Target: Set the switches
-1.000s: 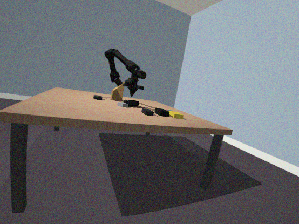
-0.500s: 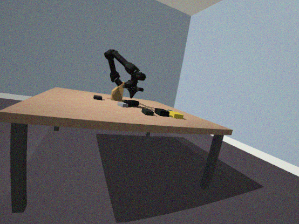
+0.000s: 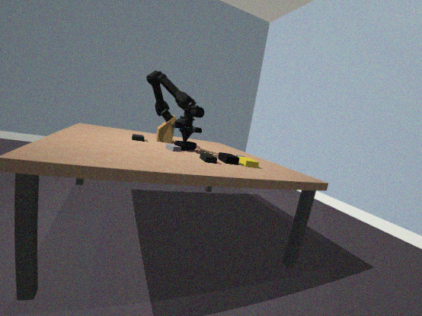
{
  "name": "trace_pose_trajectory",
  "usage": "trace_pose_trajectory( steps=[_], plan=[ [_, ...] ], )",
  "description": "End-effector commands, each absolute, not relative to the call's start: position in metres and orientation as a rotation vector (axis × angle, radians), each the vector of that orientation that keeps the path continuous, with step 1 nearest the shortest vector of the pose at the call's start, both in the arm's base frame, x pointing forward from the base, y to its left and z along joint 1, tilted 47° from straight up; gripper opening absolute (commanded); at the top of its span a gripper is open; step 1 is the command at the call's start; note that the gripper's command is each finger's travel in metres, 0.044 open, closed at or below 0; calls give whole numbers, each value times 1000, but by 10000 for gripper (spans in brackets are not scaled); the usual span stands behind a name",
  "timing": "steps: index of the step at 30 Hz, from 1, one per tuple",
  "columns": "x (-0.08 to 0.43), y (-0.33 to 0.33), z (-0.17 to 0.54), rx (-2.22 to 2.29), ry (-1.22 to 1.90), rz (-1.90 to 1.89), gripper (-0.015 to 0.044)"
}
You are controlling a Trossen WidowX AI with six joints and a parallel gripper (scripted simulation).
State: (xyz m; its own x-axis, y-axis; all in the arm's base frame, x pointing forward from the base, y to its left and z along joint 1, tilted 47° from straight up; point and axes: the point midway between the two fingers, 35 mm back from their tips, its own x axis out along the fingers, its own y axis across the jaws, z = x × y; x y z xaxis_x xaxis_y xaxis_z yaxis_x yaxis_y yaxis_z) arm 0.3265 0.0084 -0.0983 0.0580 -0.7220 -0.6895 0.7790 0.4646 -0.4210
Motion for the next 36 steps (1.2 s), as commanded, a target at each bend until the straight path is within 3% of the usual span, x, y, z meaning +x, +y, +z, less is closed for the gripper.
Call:
trace_pose_trajectory(
  steps=[1, 17, 27, 36],
  plan=[
    [324, 3, -103, 59, 999, -1141, 0],
    [324, 2, -103, 59, 999, -1141, 0],
    [322, 35, -73, 61, 1000, -1140, 0],
    [295, 47, -83, 60, 1001, -1141, 0]
  ],
)
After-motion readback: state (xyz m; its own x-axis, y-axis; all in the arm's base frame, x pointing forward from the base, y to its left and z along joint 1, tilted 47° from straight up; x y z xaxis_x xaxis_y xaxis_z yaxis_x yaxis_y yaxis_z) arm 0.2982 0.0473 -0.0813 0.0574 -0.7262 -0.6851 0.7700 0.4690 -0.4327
